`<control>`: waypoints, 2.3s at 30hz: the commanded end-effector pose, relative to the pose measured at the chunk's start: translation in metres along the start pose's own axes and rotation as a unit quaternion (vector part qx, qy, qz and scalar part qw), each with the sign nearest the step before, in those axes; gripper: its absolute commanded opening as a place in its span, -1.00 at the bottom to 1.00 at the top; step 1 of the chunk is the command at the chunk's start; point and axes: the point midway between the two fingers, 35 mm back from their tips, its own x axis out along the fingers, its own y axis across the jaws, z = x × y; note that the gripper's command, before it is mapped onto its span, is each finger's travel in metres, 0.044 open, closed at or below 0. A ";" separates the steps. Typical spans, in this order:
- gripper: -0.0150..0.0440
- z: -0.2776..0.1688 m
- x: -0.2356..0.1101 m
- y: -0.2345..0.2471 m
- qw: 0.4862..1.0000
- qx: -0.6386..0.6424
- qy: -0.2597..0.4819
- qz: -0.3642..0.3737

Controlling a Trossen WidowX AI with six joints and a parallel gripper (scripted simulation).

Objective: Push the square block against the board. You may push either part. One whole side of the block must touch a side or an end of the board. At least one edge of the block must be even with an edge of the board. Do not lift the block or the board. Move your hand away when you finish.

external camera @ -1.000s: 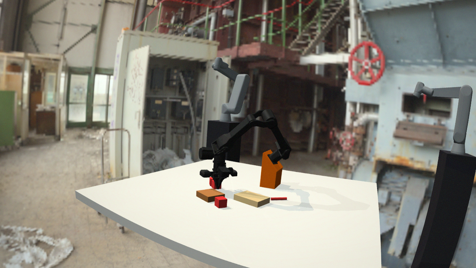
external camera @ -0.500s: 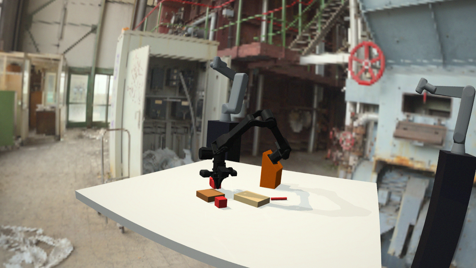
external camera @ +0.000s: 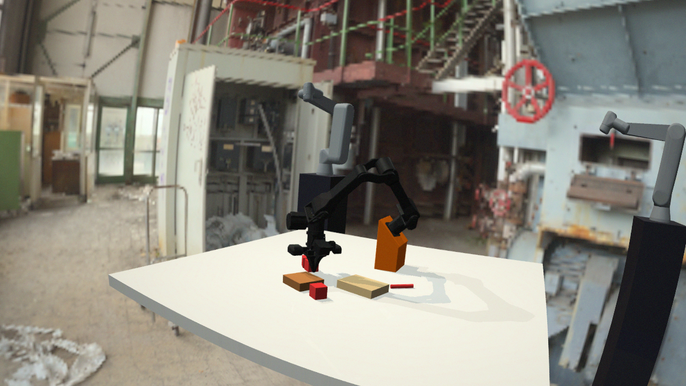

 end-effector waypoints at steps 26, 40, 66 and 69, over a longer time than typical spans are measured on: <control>-0.49 0.014 0.000 -0.001 1.000 -0.002 0.002 0.001; -0.49 0.037 0.000 0.000 1.000 -0.002 0.001 0.001; -0.49 0.195 -0.062 0.017 0.994 -0.108 0.012 -0.016; -0.49 0.240 -0.059 0.040 0.989 -0.147 0.008 -0.011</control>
